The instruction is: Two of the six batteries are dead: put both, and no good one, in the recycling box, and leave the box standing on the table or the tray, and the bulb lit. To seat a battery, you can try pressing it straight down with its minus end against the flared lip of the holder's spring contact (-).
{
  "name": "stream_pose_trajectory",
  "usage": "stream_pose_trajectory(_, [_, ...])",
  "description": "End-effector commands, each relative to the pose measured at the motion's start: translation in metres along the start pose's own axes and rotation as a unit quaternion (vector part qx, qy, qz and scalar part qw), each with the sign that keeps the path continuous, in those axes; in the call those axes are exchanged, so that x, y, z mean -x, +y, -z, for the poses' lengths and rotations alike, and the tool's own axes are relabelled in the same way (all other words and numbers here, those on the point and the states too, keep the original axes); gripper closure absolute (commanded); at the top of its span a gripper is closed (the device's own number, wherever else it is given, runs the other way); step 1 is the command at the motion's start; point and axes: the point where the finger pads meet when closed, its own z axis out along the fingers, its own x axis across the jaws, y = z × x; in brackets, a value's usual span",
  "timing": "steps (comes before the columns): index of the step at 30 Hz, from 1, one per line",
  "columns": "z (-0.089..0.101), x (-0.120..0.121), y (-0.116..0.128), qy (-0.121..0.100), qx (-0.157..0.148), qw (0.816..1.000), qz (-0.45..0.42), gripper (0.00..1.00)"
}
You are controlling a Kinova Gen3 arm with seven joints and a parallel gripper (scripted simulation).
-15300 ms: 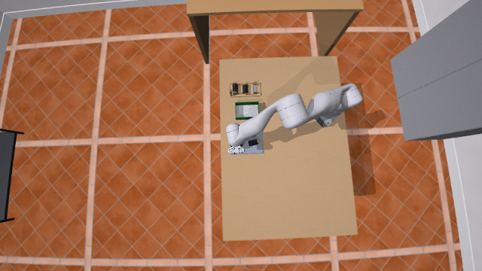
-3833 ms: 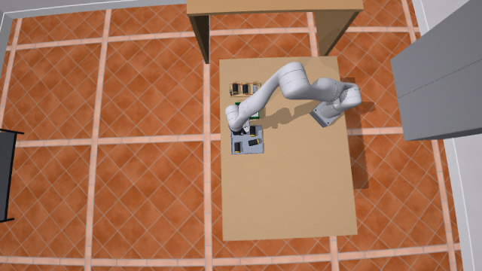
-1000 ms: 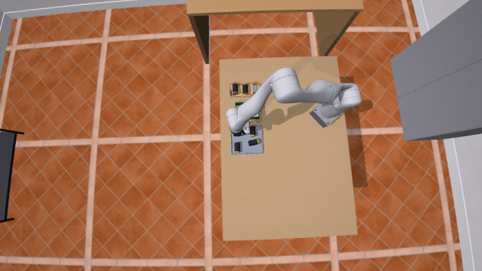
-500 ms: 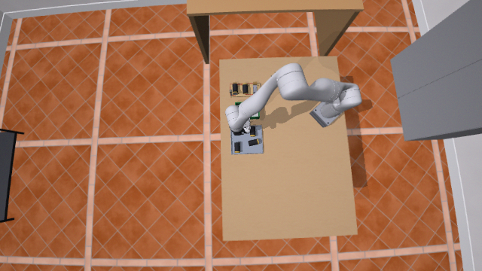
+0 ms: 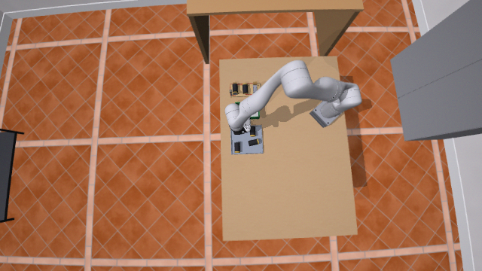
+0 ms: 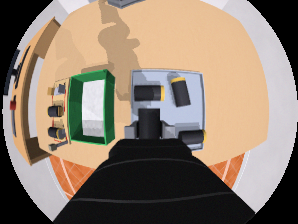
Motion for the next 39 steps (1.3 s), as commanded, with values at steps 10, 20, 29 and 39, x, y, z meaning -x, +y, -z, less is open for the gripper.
stream_pose_trajectory(10, [0.071,0.0,0.006,0.001,0.011,1.0,0.0,0.43])
stream_pose_trajectory(20, [0.073,0.0,0.006,0.001,0.011,1.0,0.0,0.43])
stream_pose_trajectory(29, [0.073,0.0,0.006,0.001,0.011,1.0,0.005,0.43])
stream_pose_trajectory(39, [0.073,0.0,0.006,0.001,0.011,1.0,0.026,0.43])
